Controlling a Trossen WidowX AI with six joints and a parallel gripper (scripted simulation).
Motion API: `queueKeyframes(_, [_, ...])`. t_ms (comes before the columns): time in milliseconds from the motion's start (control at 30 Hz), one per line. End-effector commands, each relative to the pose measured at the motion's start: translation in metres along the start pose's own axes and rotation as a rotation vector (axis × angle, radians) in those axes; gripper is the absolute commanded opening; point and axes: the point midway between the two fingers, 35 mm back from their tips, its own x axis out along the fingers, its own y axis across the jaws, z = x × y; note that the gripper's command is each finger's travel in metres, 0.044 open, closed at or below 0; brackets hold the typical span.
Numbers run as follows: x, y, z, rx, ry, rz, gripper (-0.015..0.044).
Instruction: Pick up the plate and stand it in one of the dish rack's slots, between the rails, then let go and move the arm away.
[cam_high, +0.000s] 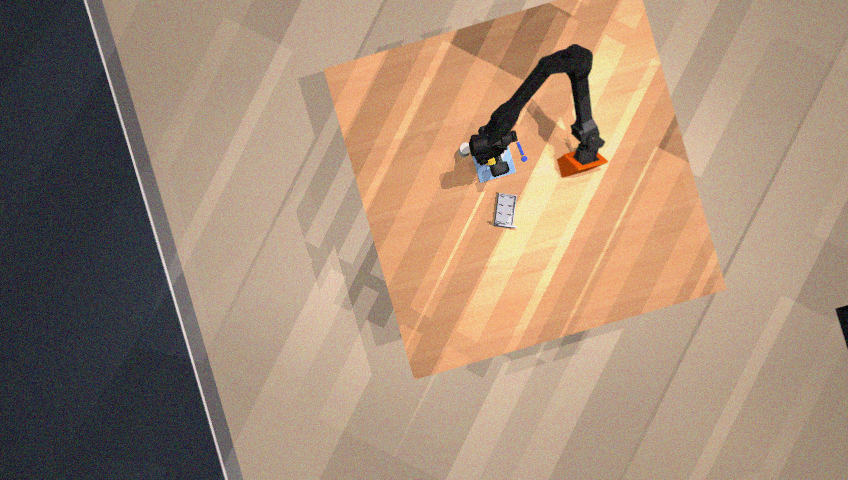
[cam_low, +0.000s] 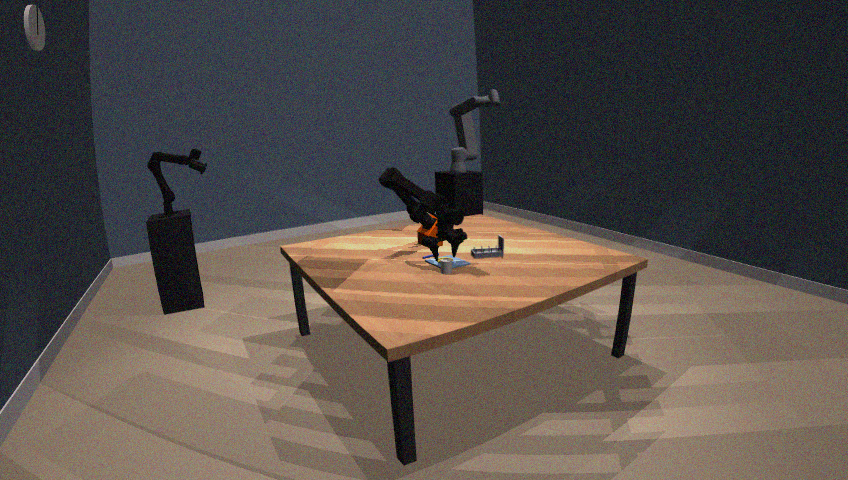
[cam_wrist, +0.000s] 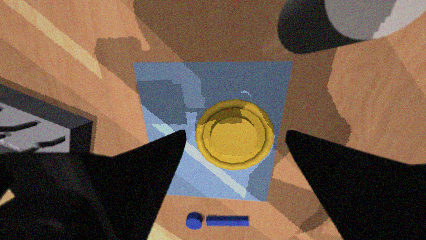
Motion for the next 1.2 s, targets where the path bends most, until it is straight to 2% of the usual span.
queueKeyframes(0, [0.01, 0.0, -0.004, -0.009, 0.011, -0.004, 0.04])
queueKeyframes(500, [0.017, 0.0, -0.006, -0.009, 0.011, -0.005, 0.0372])
queueKeyframes(867, [0.017, 0.0, -0.006, -0.009, 0.011, -0.005, 0.0298])
queueKeyframes(1167, [-0.014, 0.003, 0.004, -0.009, 0.009, 0.006, 0.0062])
